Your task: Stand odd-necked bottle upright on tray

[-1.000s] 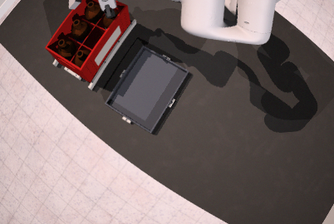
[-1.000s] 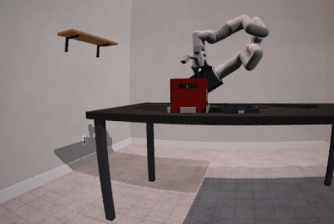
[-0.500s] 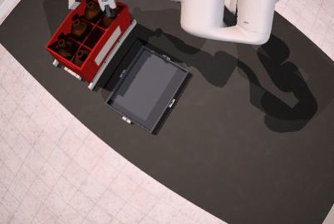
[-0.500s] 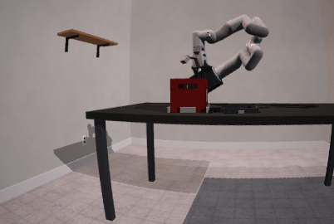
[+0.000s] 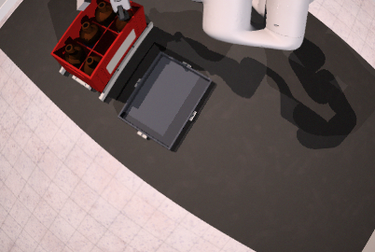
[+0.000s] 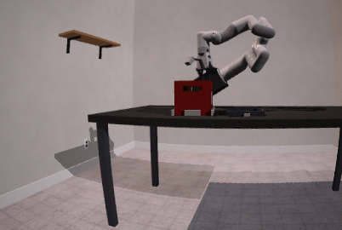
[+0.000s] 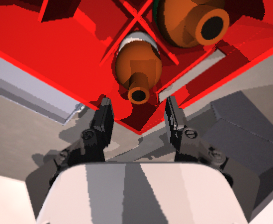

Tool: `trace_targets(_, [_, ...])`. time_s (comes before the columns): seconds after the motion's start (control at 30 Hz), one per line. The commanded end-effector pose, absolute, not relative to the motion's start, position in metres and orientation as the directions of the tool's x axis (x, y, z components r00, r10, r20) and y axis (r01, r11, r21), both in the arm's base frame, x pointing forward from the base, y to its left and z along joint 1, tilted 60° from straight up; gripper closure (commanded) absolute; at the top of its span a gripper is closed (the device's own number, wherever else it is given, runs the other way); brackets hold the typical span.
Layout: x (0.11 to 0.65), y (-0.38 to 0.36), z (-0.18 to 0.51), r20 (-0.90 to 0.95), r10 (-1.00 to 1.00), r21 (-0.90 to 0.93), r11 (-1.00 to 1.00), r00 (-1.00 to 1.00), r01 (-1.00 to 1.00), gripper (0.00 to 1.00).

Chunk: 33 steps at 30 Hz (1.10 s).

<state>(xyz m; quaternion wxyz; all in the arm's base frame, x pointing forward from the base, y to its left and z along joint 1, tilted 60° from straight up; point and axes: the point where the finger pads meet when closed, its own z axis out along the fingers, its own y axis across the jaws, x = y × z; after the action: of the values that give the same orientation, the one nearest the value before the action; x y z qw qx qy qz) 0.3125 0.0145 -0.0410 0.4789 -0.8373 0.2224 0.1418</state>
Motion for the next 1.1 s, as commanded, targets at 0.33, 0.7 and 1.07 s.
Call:
trace_targets(0.33, [0.313,0.015,-0.042,-0.448,-0.239,-0.739,-0.443,0.861,-0.507,0.35])
trace_targets(0.7, [0.313,0.023,-0.046,-0.448,-0.239,-0.739,-0.443,0.861,-0.507,0.35])
trace_targets(1.07, [0.313,0.033,-0.052,-0.448,-0.239,-0.739,-0.443,0.861,-0.507,0.35])
